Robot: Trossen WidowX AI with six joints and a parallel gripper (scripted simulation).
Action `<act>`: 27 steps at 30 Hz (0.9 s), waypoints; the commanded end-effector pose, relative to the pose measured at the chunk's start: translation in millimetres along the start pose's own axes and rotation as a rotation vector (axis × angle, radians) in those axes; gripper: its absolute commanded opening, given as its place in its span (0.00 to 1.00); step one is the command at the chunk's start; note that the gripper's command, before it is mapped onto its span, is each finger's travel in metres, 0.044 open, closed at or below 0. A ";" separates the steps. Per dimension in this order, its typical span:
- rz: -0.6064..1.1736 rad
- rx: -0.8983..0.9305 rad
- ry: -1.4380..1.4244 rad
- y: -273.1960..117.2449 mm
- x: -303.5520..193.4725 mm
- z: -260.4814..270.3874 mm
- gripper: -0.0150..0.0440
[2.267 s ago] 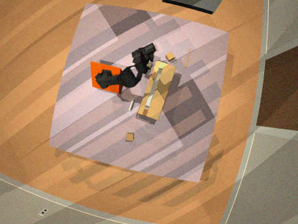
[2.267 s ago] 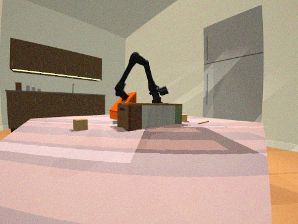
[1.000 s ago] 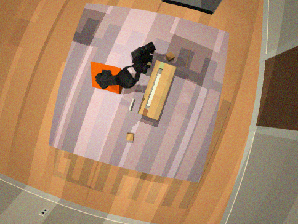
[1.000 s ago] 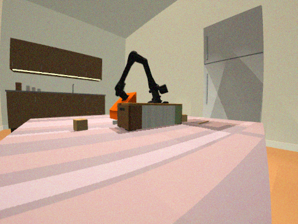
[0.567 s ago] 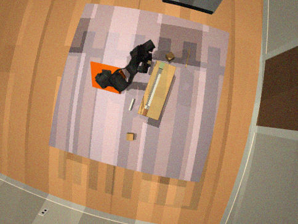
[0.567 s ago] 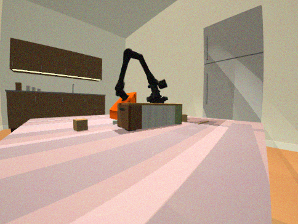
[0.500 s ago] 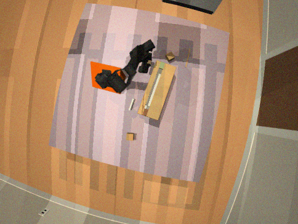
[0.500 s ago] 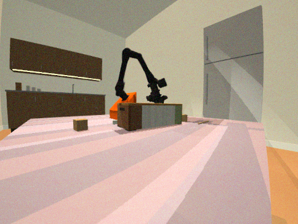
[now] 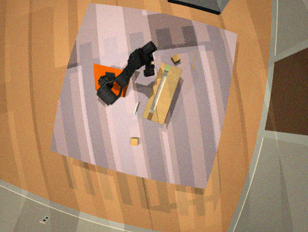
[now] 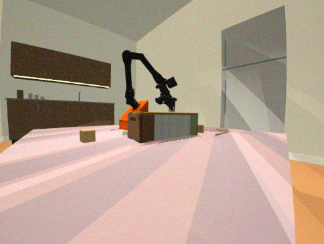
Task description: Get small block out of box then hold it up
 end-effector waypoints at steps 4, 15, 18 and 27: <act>0.017 -0.064 -0.129 -21.8 0.3 6.5 0.25; 0.024 -0.087 -0.178 -29.5 1.1 9.3 0.25; 0.024 -0.087 -0.178 -29.5 1.1 9.3 0.25; 0.024 -0.087 -0.178 -29.5 1.1 9.3 0.25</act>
Point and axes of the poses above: the point midway between the two fingers, 35 mm back from their tips, its own y axis out along the fingers, its own z axis across the jaws, x = y × z, the point moved 7 cm from there along -y, back along the fingers, and after that the axes turned 13 degrees about y, right-handed, at the moved point
